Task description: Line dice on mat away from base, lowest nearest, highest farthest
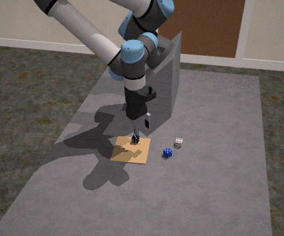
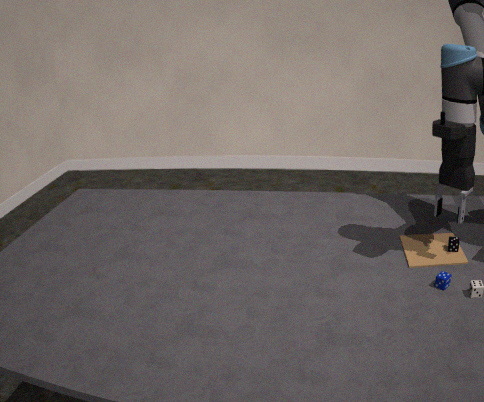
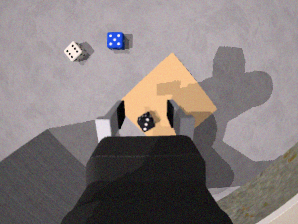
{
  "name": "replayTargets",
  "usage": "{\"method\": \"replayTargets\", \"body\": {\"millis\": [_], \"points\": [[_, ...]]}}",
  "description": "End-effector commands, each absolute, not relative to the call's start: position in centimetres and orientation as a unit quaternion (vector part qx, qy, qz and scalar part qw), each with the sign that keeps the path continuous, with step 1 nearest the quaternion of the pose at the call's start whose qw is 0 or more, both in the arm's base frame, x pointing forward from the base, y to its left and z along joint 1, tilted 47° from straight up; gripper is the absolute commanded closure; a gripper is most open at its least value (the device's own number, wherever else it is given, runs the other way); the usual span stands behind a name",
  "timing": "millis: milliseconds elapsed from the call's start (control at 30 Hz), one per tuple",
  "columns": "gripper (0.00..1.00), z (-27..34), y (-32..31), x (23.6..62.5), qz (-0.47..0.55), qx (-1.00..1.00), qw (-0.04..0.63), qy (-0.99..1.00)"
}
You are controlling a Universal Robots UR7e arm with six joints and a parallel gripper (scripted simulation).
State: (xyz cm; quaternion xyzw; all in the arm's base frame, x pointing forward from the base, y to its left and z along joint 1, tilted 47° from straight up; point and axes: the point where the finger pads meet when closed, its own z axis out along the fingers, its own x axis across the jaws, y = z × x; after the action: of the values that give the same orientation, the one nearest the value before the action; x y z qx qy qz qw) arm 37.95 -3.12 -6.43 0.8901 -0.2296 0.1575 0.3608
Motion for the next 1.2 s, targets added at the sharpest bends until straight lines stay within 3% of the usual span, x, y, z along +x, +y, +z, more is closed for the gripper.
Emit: {"method": "replayTargets", "body": {"millis": [0, 1167], "points": [[0.00, -7.3, -2.3, 38.6, 0.188, 0.867, 0.345, -0.306], [0.00, -11.4, 1.1, 40.0, 0.310, 0.674, 0.243, -0.625]]}}
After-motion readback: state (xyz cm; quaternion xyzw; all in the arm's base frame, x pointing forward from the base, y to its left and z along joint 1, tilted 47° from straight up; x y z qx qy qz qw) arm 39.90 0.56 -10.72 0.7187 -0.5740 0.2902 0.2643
